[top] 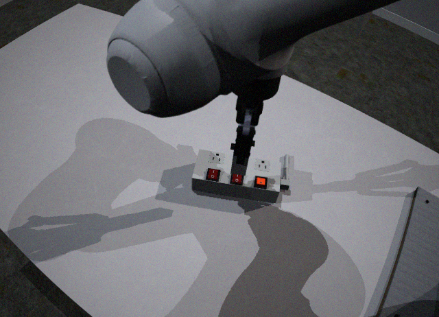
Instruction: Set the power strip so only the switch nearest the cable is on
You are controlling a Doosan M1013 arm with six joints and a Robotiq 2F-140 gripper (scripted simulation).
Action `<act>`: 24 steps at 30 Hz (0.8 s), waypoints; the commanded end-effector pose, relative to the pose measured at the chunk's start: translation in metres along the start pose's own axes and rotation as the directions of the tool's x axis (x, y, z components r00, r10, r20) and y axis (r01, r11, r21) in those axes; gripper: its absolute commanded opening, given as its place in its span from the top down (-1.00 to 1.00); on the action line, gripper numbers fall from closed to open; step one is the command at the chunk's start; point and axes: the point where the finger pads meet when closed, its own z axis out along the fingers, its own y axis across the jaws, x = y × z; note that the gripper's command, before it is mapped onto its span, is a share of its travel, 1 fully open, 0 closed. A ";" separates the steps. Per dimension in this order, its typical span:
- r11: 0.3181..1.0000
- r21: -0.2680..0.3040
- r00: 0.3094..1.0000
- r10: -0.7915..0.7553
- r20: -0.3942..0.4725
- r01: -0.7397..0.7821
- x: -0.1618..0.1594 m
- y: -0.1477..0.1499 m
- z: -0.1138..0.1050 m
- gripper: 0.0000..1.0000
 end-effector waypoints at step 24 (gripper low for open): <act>1.000 0.000 1.000 0.000 0.000 0.000 0.000 0.000 -0.008 -1.00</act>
